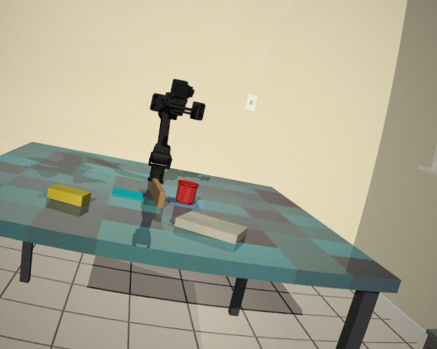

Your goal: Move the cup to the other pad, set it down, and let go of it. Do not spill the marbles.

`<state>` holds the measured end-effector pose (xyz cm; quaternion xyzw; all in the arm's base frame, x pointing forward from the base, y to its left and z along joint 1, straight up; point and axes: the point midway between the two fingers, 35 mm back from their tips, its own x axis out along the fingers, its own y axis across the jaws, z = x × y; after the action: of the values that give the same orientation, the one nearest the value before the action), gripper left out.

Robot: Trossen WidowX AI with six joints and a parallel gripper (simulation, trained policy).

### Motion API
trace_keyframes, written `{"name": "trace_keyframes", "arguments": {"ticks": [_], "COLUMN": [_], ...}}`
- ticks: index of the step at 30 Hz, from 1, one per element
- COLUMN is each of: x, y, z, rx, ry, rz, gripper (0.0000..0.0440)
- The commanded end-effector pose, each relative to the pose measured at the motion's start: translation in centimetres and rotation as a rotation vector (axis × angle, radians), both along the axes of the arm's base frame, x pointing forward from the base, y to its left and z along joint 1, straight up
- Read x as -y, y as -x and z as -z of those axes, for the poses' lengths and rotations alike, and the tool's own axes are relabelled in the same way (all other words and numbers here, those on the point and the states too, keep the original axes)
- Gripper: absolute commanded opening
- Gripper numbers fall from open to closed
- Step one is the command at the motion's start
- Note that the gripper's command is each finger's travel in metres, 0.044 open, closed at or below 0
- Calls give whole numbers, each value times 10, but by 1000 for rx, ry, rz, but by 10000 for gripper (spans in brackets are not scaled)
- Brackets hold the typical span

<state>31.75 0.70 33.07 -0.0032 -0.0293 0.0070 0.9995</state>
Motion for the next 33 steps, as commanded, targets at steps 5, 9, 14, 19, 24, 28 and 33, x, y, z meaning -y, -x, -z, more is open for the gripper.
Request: {"name": "trace_keyframes", "arguments": {"ticks": [5,9,14,19,24,28,33], "x": [-5,-9,-13,-19,-25,-31,-38], "y": [-1,-2,-4,-8,-13,-16,-20], "z": [-2,-3,-2,-1,-2,-2,-1], "rx": [-17,-42,-85,-136,-186,-230,-290], "ry": [-3,-11,-31,-67,-112,-149,-198], "rz": [-21,-35,-49,-68,-87,-100,-110], "gripper": [269,164,44,61,106,112,112]}}
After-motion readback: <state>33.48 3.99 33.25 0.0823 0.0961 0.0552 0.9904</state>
